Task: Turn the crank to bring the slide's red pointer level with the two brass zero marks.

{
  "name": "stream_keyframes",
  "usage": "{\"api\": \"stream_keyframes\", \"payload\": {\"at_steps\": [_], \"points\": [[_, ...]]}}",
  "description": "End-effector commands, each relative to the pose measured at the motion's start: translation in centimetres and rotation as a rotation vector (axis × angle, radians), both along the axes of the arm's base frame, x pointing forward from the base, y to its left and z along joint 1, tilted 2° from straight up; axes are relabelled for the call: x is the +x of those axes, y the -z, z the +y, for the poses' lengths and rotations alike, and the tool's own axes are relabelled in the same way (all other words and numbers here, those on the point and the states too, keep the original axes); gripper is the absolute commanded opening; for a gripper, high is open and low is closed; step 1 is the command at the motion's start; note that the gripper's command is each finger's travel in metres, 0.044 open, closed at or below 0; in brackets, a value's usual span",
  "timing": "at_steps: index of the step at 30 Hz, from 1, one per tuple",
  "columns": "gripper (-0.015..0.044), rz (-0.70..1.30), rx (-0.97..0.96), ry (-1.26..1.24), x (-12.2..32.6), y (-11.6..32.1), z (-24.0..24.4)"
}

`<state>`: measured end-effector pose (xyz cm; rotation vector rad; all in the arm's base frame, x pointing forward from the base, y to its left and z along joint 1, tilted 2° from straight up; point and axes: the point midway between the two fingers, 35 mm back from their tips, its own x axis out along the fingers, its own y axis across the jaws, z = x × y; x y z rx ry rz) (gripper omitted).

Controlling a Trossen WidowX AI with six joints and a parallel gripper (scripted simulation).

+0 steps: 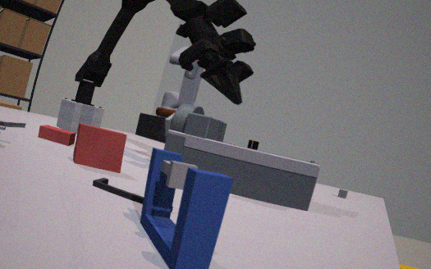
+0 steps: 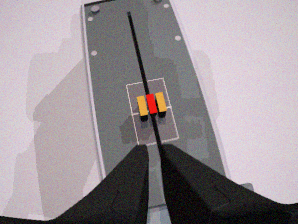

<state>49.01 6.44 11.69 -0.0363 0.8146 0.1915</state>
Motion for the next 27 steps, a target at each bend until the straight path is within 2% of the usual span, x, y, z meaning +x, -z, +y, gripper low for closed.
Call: {"api": "stream_keyframes", "payload": {"at_steps": [1,17,27], "points": [[0.0,0.0,0.0,0.0,0.0,0.0,-0.01],[0.0,0.0,0.0,0.0,0.0,0.0,0.0],[0.0263,0.0,0.0,0.0,0.0,0.0,0.0]]}}
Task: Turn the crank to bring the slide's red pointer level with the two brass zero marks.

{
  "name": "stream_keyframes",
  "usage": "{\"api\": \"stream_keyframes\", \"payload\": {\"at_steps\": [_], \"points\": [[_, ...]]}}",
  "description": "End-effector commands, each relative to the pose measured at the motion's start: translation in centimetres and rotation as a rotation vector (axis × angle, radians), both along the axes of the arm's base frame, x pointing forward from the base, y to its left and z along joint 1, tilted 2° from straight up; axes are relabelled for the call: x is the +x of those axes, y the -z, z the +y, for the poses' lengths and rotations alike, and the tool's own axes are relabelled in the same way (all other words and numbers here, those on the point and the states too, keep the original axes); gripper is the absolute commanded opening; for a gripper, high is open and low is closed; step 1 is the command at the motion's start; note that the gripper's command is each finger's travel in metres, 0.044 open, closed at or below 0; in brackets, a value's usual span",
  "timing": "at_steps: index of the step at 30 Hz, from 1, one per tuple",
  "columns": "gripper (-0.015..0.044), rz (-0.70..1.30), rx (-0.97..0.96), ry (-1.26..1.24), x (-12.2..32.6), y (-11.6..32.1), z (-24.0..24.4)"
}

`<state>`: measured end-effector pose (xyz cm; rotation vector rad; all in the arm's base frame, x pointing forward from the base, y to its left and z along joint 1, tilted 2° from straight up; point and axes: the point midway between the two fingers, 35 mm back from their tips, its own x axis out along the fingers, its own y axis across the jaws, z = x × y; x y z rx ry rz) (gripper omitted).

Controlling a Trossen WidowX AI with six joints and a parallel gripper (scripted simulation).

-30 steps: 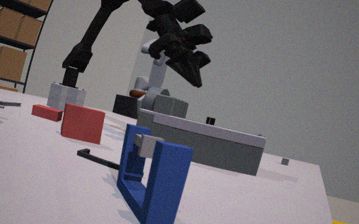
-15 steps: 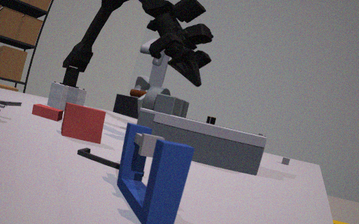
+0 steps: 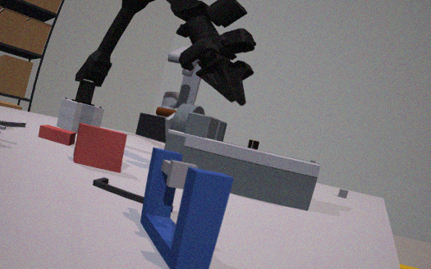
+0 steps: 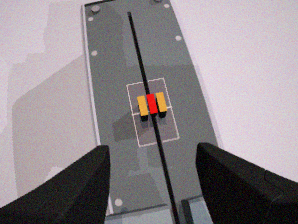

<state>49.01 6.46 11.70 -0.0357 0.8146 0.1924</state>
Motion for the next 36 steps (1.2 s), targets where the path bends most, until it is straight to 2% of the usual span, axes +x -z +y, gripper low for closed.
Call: {"api": "stream_keyframes", "payload": {"at_steps": [1,6,8,25,36], "points": [[0.0289,0.0,-0.001,0.0,0.0,0.0,-0.01],[0.042,0.0,-0.001,0.0,0.0,0.0,-0.01],[0.044,0.0,-0.001,0.0,0.0,0.0,-0.01],[0.0,0.0,-0.001,0.0,0.0,0.0,-0.01],[0.0,0.0,-0.001,0.0,0.0,0.0,-0.01]]}}
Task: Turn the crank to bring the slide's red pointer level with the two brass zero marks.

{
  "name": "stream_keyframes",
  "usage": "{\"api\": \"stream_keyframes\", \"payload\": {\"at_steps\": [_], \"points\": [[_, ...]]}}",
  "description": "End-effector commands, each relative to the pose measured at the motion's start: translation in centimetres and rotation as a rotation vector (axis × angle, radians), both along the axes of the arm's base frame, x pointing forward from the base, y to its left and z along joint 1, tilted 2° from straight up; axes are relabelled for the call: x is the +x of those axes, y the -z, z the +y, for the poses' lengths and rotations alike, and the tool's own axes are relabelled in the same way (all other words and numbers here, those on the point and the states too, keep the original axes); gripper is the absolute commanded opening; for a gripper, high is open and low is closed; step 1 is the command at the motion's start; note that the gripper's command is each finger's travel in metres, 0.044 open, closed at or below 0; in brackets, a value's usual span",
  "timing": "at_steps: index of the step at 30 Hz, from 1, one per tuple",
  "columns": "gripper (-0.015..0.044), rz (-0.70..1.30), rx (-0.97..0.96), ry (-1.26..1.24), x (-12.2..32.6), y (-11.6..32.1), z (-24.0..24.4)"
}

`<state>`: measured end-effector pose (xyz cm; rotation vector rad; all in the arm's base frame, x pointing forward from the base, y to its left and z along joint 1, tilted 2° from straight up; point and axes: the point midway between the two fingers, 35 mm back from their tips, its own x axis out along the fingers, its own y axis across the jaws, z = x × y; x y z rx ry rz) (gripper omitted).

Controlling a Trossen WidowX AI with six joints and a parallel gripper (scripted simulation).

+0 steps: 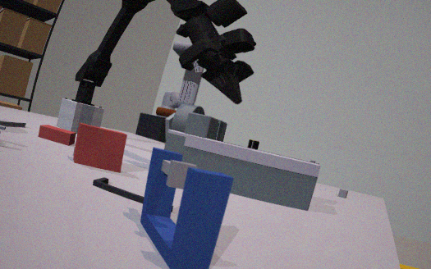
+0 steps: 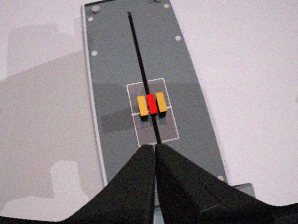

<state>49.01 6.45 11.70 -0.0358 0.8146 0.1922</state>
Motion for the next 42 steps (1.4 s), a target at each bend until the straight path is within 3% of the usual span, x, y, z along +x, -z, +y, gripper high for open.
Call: {"api": "stream_keyframes", "payload": {"at_steps": [1,10,27,28,42], "points": [[0.0,0.0,0.0,0.0,0.0,0.0,0.0],[0.0,0.0,0.0,0.0,0.0,0.0,0.0],[0.044,0.0,0.0,0.0,0.0,0.0,0.0],[0.044,0.0,0.0,0.0,0.0,0.0,0.0],[0.0072,0.0,0.0,0.0,0.0,0.0,0.0]]}}
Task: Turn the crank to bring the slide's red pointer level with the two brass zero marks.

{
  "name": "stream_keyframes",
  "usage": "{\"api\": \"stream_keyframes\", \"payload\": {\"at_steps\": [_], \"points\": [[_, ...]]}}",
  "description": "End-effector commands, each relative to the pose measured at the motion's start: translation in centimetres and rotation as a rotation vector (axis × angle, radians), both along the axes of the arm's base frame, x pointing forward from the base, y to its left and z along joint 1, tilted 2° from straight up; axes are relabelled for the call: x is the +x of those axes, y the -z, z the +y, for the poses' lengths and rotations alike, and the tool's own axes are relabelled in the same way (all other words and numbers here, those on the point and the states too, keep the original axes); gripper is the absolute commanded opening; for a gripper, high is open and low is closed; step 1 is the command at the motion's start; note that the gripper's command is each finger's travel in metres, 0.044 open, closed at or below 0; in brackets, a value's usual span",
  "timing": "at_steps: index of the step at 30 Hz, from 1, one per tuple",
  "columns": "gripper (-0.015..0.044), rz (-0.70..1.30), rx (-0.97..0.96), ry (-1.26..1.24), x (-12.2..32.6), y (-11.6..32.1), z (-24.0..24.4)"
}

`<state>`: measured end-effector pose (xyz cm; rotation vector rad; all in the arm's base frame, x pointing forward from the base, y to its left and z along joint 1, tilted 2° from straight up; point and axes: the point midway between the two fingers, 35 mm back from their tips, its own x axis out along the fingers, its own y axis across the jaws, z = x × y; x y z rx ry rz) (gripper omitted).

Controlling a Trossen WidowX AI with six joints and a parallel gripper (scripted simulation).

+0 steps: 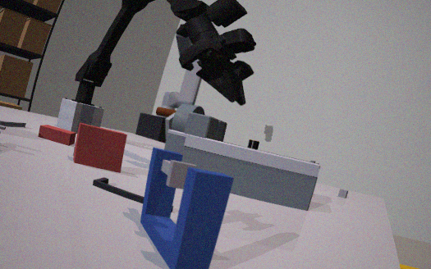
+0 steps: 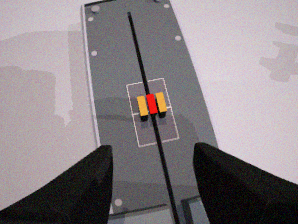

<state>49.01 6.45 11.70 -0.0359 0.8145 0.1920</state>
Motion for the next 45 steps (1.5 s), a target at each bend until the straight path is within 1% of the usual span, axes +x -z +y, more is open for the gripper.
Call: {"api": "stream_keyframes", "payload": {"at_steps": [1,3,24,41,42,45], "points": [[0.0046,0.0,0.0,0.0,0.0,0.0,0.0],[0.0,0.0,0.0,0.0,0.0,0.0,0.0],[0.0,0.0,0.001,0.0,0.0,0.0,0.01],[0.044,0.0,0.001,0.0,0.0,0.0,0.01],[0.044,0.0,0.001,0.0,0.0,0.0,0.01],[0.0361,0.0,0.001,0.0,0.0,0.0,0.01]]}}
